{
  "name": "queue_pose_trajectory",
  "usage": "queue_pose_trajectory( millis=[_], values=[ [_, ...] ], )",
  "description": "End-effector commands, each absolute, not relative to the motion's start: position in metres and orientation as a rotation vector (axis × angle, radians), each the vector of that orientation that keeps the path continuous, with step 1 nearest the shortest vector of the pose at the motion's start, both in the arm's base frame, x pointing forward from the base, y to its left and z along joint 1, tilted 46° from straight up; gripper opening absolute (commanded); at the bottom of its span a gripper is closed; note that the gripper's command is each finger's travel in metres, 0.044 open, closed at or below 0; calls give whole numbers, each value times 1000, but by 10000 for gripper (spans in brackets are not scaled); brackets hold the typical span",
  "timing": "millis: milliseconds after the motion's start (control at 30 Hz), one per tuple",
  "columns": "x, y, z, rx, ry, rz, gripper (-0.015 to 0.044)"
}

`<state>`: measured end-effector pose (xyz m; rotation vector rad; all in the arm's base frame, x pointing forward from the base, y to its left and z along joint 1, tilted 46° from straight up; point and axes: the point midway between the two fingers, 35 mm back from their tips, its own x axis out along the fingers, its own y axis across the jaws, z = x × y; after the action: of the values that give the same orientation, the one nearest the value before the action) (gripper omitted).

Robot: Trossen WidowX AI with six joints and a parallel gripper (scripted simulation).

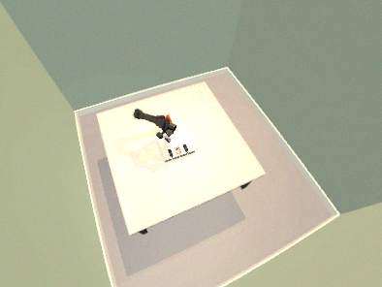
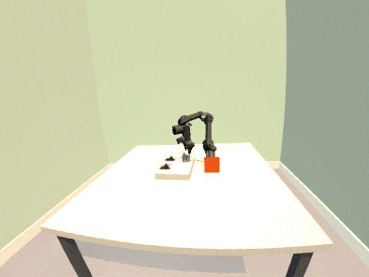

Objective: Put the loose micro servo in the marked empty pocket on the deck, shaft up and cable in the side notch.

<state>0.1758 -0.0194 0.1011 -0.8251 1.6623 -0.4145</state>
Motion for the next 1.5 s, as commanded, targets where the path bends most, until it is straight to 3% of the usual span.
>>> queue_pose_trajectory(
  millis=[0,567,967,1133,1267,1467],
  values=[
    [174,-26,96,-834,1662,-416,440],
    [173,-40,82,-834,1662,-417,440],
    [173,-40,82,-834,1662,-417,125],
    [173,-40,82,-834,1662,-417,92],
    [174,-35,87,-833,1662,-416,0],
    [169,-20,104,-834,1663,-416,0]
  ],
)
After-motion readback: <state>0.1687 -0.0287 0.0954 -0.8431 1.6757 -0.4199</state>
